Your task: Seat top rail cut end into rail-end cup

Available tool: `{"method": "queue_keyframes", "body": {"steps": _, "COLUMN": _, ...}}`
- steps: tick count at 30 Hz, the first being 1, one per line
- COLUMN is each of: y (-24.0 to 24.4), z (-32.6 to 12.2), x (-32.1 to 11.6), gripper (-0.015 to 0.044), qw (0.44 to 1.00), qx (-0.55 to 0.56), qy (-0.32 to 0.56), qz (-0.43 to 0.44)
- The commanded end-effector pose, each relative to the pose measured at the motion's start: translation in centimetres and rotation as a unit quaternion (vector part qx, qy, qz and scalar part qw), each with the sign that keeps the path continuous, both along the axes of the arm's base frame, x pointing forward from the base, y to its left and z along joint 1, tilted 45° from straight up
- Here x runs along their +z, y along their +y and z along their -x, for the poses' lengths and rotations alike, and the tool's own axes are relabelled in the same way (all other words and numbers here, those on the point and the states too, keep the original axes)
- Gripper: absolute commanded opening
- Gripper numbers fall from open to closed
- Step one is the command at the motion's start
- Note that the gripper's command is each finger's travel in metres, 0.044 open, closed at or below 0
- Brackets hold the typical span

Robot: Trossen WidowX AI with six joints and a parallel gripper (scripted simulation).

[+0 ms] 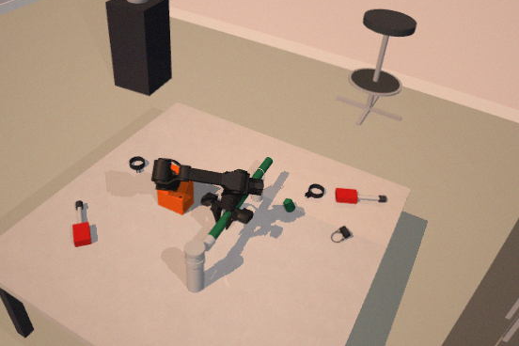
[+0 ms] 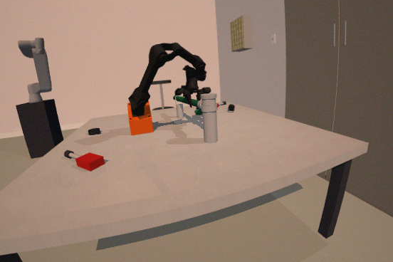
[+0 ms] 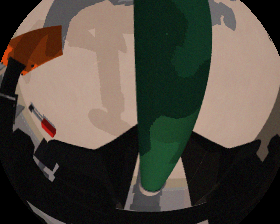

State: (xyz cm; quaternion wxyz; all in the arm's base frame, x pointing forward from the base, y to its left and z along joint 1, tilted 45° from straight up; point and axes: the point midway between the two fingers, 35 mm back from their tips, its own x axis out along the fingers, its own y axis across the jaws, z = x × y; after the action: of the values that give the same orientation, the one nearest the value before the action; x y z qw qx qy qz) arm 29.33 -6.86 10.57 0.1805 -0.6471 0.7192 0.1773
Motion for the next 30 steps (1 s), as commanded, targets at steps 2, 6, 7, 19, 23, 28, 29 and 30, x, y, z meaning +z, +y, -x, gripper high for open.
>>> {"method": "queue_keyframes", "body": {"steps": 2, "y": 0.0, "z": 0.0, "x": 0.0, "gripper": 0.0000, "qw": 1.000, "qx": 0.000, "qy": 0.000, "qz": 0.000}}
{"method": "queue_keyframes", "body": {"steps": 6, "y": 0.0, "z": 0.0, "x": 0.0, "gripper": 0.0000, "qw": 1.000, "qx": 0.000, "qy": 0.000, "qz": 0.000}}
{"method": "queue_keyframes", "body": {"steps": 7, "y": 0.0, "z": 0.0, "x": 0.0, "gripper": 0.0000, "qw": 1.000, "qx": 0.000, "qy": 0.000, "qz": 0.000}}
{"method": "queue_keyframes", "body": {"steps": 19, "y": 0.0, "z": 0.0, "x": 0.0, "gripper": 0.0236, "qw": 1.000, "qx": 0.000, "qy": 0.000, "qz": 0.000}}
{"method": "queue_keyframes", "body": {"steps": 23, "y": 0.7, "z": -0.1, "x": 0.0, "gripper": 0.0341, "qw": 1.000, "qx": 0.001, "qy": 0.000, "qz": -0.001}}
{"method": "queue_keyframes", "body": {"steps": 28, "y": 3.0, "z": -0.3, "x": -0.1, "gripper": 0.0440, "qw": 1.000, "qx": 0.005, "qy": 0.001, "qz": -0.003}}
{"method": "queue_keyframes", "body": {"steps": 29, "y": 3.5, "z": -0.3, "x": -0.1, "gripper": 0.0440, "qw": 1.000, "qx": 0.006, "qy": 0.001, "qz": -0.003}}
{"method": "queue_keyframes", "body": {"steps": 30, "y": 4.0, "z": -0.3, "x": -0.1, "gripper": 0.0440, "qw": 1.000, "qx": 0.006, "qy": 0.001, "qz": -0.002}}
